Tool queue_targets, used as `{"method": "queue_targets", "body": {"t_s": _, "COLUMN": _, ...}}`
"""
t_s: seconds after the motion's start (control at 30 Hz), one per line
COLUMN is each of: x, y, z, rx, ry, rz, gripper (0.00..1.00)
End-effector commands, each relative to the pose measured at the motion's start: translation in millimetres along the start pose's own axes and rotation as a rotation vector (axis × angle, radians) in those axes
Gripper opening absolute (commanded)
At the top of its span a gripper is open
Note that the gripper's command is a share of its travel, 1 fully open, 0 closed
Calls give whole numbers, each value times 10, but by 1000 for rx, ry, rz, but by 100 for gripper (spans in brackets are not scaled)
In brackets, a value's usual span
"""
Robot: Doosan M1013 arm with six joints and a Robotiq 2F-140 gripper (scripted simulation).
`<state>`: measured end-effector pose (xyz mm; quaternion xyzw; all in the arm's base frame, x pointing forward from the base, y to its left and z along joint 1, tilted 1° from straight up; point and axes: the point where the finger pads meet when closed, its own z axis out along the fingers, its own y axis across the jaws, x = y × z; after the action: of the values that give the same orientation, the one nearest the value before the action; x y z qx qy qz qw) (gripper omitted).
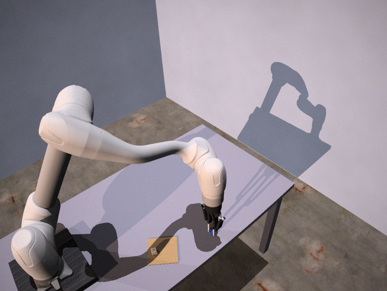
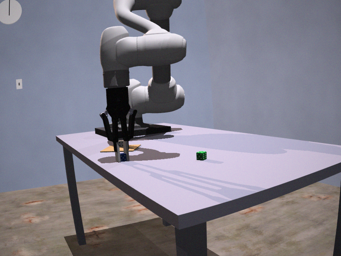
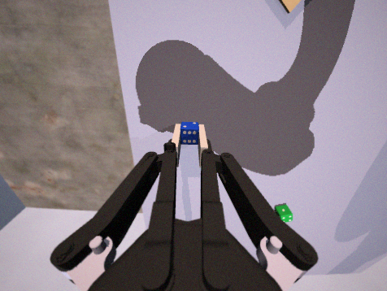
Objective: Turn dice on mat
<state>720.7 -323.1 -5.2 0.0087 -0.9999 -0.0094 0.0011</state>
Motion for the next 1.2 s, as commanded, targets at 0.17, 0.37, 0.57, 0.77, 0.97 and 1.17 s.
{"method": "queue_targets", "body": {"t_s": 0.17, "x": 1, "y": 1, "z": -1, "rx": 0, "ry": 0, "rz": 0, "gripper": 21}}
{"method": "queue_targets", "body": {"t_s": 0.37, "x": 1, "y": 1, "z": -1, "rx": 0, "ry": 0, "rz": 0, "gripper": 21}}
{"method": "queue_targets", "body": {"t_s": 0.57, "x": 1, "y": 1, "z": -1, "rx": 0, "ry": 0, "rz": 0, "gripper": 21}}
{"method": "queue_targets", "body": {"t_s": 0.77, "x": 1, "y": 1, "z": -33, "rx": 0, "ry": 0, "rz": 0, "gripper": 21}}
{"method": "queue_targets", "body": {"t_s": 0.97, "x": 1, "y": 1, "z": -195, "rx": 0, "ry": 0, "rz": 0, "gripper": 21}}
{"method": "queue_targets", "body": {"t_s": 1.17, "x": 1, "y": 1, "z": -636, "rx": 0, "ry": 0, "rz": 0, "gripper": 21}}
